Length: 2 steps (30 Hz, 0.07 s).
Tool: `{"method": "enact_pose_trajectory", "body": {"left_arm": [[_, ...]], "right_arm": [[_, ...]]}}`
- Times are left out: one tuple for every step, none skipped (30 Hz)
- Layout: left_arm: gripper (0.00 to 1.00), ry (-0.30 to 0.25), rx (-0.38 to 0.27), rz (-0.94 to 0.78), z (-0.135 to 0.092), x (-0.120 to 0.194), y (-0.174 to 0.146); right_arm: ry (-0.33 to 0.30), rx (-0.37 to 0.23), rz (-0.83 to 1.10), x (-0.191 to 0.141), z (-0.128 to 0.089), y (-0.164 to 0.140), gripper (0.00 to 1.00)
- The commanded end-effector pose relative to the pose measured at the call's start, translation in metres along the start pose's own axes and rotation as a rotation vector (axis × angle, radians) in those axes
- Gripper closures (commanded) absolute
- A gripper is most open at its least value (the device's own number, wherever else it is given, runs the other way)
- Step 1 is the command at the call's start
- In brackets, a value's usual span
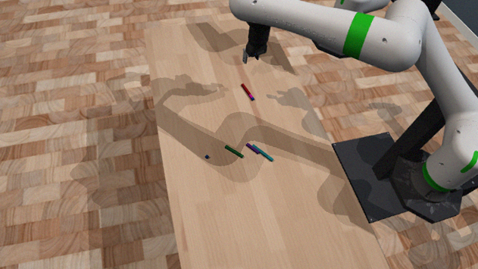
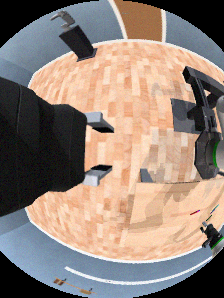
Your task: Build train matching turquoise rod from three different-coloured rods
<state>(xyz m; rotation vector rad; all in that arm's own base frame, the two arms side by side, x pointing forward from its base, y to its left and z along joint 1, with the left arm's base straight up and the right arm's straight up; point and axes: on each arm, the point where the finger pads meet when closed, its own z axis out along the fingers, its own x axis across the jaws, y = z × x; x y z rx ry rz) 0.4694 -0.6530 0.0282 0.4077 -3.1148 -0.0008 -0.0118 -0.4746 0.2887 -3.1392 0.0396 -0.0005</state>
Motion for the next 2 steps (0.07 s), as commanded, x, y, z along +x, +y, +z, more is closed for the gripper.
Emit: {"method": "enact_pose_trajectory", "body": {"left_arm": [[0.00, -0.001, 0.003, 0.000, -0.0019, -0.0001, -0.0007], [0.00, -0.001, 0.003, 0.000, -0.0019, -0.0001, -0.0007]], "right_arm": [[0.000, -0.002, 0.000, -0.0002, -0.0010, 0.0003, 0.00], [0.000, -0.002, 0.000, -0.0002, -0.0010, 0.0003, 0.00]]}}
